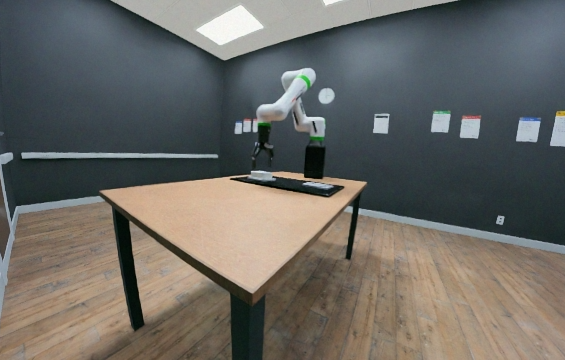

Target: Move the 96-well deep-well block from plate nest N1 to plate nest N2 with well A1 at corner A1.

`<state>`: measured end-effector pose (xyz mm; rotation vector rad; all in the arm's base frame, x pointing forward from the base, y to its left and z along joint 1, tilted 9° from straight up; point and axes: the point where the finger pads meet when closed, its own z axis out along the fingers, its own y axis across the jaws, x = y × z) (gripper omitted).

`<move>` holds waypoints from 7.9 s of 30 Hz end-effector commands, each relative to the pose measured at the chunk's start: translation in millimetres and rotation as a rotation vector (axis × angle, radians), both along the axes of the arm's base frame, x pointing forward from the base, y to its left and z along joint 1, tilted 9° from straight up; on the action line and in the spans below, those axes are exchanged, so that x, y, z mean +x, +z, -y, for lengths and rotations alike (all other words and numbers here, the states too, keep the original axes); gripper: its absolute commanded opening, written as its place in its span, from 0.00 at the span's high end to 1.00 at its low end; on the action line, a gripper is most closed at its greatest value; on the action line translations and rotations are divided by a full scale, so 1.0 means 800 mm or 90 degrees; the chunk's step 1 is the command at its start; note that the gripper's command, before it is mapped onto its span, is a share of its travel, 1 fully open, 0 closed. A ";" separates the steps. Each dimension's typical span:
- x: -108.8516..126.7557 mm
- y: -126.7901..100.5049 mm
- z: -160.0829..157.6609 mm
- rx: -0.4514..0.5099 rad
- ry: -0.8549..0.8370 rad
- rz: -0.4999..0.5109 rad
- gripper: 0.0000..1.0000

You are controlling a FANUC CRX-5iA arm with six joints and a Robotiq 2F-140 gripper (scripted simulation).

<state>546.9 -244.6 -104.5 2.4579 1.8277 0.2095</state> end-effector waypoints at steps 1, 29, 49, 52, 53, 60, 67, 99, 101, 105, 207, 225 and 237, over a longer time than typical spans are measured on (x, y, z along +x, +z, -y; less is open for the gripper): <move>0.002 -0.004 0.000 -0.001 0.000 0.001 0.00; 0.010 -0.058 -0.001 -0.001 0.000 0.001 0.00; 0.012 -0.070 -0.001 -0.001 0.000 0.001 0.00; 0.012 -0.070 -0.001 -0.001 0.000 0.001 0.37; 0.012 -0.070 -0.001 -0.001 0.000 0.001 0.37; 0.012 -0.070 -0.001 -0.001 0.000 0.001 0.37; 0.012 -0.070 -0.001 -0.001 0.000 0.001 0.37; 0.012 -0.069 -0.001 0.000 0.000 0.001 0.90; 0.012 -0.069 -0.001 0.000 0.000 0.001 0.90; 0.011 -0.063 -0.001 -0.001 0.000 0.001 0.90; -0.006 0.019 -0.149 -0.013 0.079 0.003 0.90; -0.008 0.020 -0.216 -0.013 0.079 0.003 0.90; -0.010 0.021 -0.258 -0.012 0.079 0.003 0.90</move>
